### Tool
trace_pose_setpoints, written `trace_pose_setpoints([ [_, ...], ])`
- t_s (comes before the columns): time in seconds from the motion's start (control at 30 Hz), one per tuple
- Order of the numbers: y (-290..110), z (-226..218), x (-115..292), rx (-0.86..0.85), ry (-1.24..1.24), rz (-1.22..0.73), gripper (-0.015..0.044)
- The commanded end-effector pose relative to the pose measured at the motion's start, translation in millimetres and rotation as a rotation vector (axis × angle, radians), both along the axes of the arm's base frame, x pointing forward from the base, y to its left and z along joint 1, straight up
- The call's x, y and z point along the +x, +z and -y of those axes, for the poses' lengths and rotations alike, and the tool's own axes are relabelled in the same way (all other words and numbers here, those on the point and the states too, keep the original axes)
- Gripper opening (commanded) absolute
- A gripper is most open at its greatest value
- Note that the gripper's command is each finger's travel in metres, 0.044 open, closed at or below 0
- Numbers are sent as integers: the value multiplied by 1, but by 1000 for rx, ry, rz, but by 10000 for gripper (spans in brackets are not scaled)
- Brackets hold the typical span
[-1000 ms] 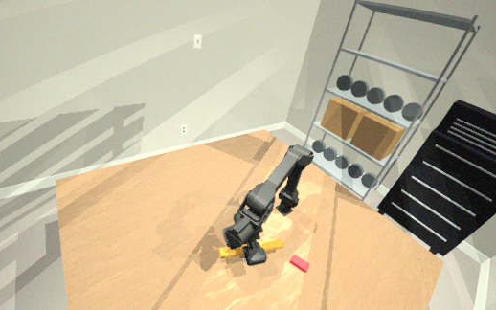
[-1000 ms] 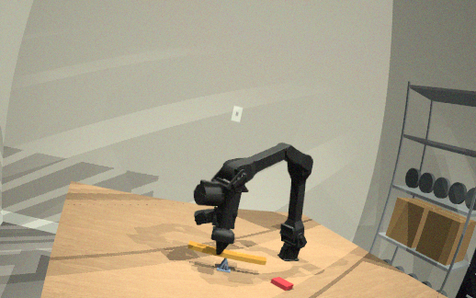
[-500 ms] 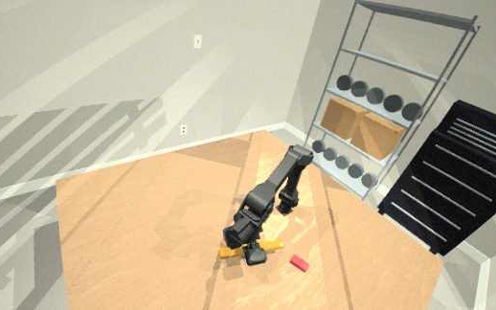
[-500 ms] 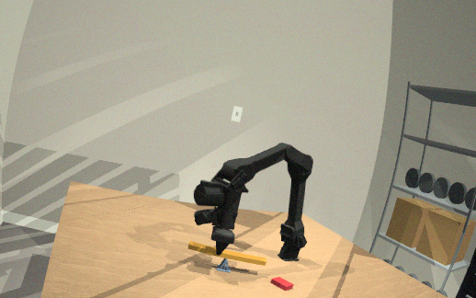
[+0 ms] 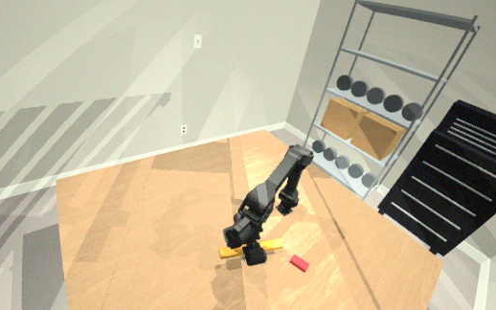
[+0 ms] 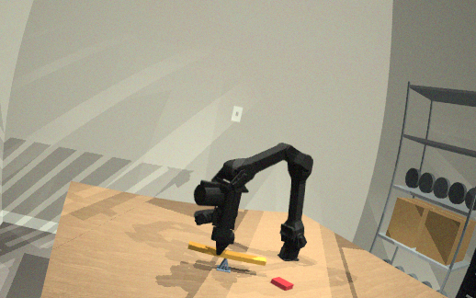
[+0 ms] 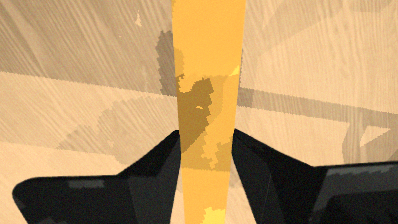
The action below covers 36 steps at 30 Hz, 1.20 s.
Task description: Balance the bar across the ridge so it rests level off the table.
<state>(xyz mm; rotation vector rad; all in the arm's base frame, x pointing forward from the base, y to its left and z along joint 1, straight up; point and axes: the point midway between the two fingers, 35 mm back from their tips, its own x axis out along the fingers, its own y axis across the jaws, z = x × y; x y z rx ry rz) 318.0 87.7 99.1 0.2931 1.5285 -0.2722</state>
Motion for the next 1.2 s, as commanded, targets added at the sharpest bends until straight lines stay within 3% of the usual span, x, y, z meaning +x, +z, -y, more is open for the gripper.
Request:
trace_pose_setpoints([
  [0.0,-1,0,1,-1,-3,3,0],
  [1.17,-4,0,1,-1,-3,3,0],
])
